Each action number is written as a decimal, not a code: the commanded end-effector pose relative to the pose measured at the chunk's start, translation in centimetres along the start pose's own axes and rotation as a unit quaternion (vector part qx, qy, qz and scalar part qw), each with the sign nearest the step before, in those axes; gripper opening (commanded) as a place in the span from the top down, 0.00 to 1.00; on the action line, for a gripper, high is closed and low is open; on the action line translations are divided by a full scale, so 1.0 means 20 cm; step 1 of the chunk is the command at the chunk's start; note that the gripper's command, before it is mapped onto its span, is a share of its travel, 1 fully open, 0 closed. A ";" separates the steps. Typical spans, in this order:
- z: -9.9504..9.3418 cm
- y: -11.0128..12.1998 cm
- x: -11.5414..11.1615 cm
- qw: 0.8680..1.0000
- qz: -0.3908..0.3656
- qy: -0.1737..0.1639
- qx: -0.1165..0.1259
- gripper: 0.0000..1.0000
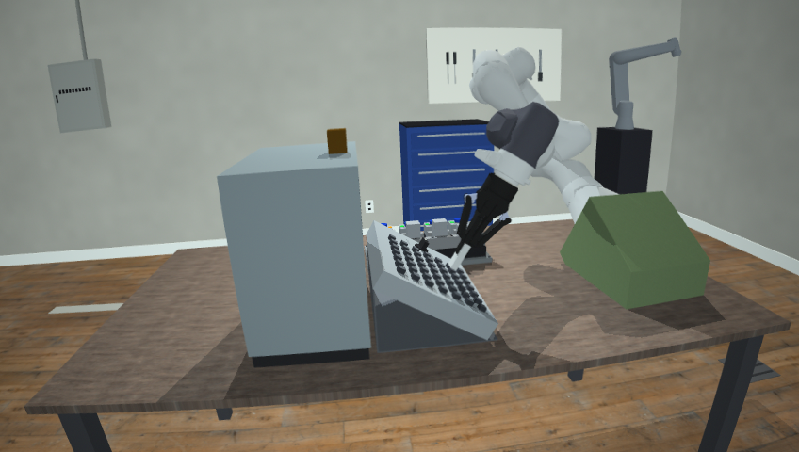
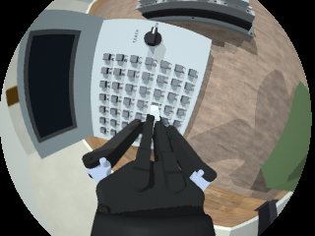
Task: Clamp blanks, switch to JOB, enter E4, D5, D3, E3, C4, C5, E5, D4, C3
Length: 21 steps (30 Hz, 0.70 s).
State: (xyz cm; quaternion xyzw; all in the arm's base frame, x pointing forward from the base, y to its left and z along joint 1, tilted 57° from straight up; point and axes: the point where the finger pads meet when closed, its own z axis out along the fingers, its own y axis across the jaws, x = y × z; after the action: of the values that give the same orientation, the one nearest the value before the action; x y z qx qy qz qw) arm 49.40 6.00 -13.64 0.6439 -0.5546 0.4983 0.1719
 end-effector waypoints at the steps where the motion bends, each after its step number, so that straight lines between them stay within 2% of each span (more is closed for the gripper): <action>1: -0.02 0.01 0.01 1.000 -0.002 0.003 -0.002 1.00; 12: -0.04 0.00 0.01 1.000 -0.002 0.003 -0.002 1.00; 17: -0.04 -0.13 0.08 1.000 -0.002 0.003 -0.002 1.00; 19: -0.04 -0.13 0.08 1.000 -0.002 0.003 -0.002 1.00; 21: -0.04 -0.21 0.12 1.000 -0.002 0.003 -0.002 1.00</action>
State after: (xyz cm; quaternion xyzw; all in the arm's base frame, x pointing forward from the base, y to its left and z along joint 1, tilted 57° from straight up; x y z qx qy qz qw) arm 51.23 6.77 -11.26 0.6377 -0.5618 0.5003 0.1658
